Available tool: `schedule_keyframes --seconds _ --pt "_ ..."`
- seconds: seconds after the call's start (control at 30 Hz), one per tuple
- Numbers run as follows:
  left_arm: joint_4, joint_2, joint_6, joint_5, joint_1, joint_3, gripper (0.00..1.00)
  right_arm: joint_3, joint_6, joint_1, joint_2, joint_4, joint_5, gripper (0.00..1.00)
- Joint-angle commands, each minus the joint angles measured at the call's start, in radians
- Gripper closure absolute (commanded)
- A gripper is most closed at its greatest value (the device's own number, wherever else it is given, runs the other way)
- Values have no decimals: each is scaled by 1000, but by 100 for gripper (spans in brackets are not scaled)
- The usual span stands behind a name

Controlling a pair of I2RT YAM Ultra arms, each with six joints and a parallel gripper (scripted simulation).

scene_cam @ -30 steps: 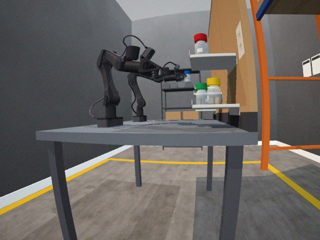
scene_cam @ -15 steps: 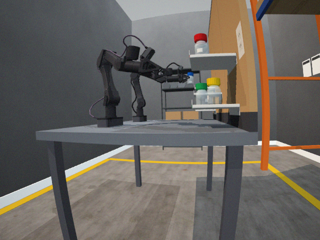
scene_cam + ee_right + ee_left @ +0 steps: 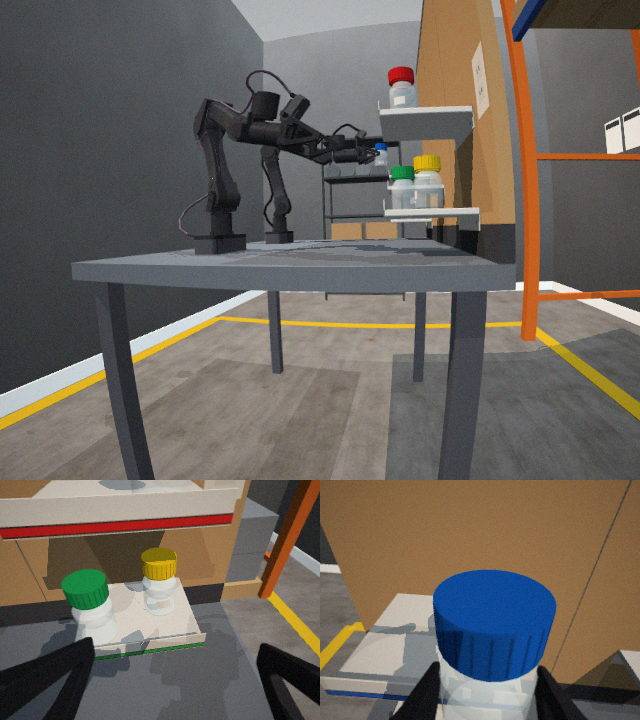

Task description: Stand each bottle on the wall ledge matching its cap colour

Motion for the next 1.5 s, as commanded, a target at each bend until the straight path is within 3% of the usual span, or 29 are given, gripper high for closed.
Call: schedule_keyframes --seconds 0.0,0.87,1.43,1.47 --pt "34 -19 1 -11 -16 39 51 6 -7 -8 -29 6 4 0" --pt "124 279 10 -37 -43 279 51 6 -7 -8 -29 6 4 0" --pt "122 300 10 -34 -44 302 51 6 -7 -8 -29 6 4 0" --pt "122 300 10 -34 -44 302 51 6 -5 -8 -30 24 6 11"
